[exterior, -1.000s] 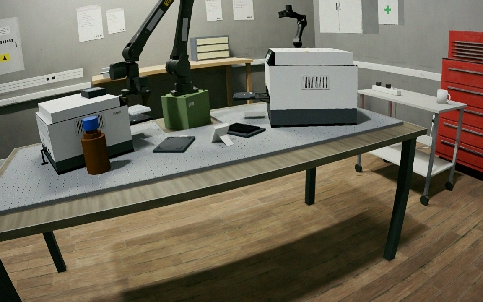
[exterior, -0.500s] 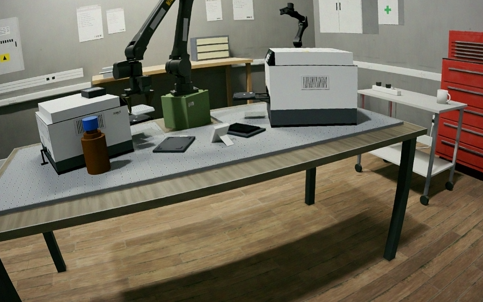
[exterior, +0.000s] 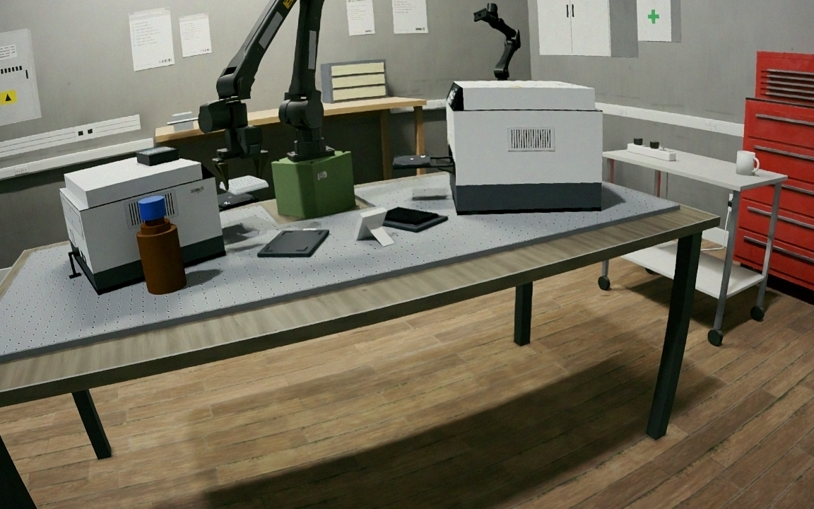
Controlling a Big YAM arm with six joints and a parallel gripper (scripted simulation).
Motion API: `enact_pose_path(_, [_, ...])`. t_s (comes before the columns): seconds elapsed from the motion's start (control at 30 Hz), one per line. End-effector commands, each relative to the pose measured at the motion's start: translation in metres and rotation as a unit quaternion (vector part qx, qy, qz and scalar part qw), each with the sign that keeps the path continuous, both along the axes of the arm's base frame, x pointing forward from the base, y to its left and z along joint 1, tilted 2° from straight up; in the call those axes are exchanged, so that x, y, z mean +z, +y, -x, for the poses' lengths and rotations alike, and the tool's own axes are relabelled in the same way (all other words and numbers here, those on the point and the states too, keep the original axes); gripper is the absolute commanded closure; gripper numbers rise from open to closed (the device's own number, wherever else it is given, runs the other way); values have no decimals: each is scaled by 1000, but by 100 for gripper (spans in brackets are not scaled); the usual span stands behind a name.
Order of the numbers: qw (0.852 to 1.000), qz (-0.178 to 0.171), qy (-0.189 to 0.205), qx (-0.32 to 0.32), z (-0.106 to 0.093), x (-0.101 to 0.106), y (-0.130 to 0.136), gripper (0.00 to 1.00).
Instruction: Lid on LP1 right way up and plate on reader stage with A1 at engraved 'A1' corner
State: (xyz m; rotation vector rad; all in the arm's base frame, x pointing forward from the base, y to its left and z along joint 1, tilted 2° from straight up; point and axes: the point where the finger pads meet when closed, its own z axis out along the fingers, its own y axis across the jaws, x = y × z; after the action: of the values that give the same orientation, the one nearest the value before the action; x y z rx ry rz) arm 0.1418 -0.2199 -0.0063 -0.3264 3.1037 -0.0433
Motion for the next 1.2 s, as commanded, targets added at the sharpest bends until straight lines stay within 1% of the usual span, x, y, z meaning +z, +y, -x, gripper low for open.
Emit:
enact_pose_path(0.0, [999, 17, -12, -26, -19, 14, -9, 14])
enact_pose_path(0.07, [999, 19, -13, -35, -23, 18, -8, 14])
enact_pose_path(0.17, [999, 24, -17, -32, -33, 22, -5, 14])
enact_pose_path(0.27, [999, 26, -18, -39, -33, 23, -7, 14])
enact_pose_path(0.3, [998, 26, -19, -46, -36, 24, -6, 14])
enact_pose_path(0.5, [999, 26, -24, -32, -56, 28, 6, 14])
enact_pose_path(0.57, [998, 23, -23, -50, -59, 29, 10, 14])
enact_pose_path(0.67, [998, 22, -24, -51, -65, 30, 15, 14])
enact_pose_path(0.73, [997, 21, -25, -65, -70, 31, 20, 14])
enact_pose_path(0.87, [998, 24, -28, -59, -73, 32, 20, 14])
enact_pose_path(0.97, [998, 18, -31, -49, -83, 34, 30, 14])
enact_pose_path(1.03, [997, 17, -31, -65, -88, 35, 35, 14])
enact_pose_path(1.13, [997, 18, -29, -66, -91, 35, 42, 14])
enact_pose_path(1.17, [997, 17, -29, -76, -92, 34, 44, 14])
